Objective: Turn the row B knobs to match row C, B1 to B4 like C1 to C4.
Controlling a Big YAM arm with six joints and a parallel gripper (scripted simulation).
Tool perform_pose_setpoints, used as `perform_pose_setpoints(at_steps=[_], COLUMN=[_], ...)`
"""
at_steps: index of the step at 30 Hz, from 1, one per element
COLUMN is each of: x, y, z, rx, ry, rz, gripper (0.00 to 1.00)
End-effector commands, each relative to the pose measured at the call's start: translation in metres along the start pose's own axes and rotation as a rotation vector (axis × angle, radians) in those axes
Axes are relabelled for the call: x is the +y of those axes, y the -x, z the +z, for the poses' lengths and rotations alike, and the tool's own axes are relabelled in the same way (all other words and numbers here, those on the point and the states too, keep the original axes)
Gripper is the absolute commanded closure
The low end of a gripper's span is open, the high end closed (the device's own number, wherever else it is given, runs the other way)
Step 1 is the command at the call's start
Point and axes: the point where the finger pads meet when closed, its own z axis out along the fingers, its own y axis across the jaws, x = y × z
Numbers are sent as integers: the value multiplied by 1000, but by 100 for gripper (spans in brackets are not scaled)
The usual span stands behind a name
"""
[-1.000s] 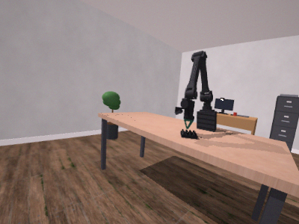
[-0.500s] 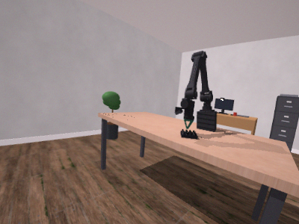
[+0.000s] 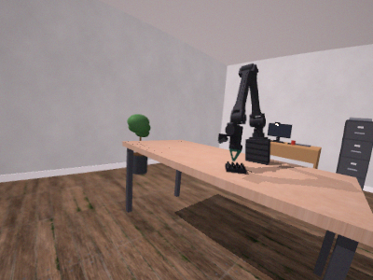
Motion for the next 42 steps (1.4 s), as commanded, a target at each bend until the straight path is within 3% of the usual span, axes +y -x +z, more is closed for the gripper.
perform_pose_setpoints(at_steps=[1,42], x=[6,7], y=[0,-1], z=[1,1], rx=[-5,-7], ry=[3,7], rz=[-1,-3], gripper=[82,82])
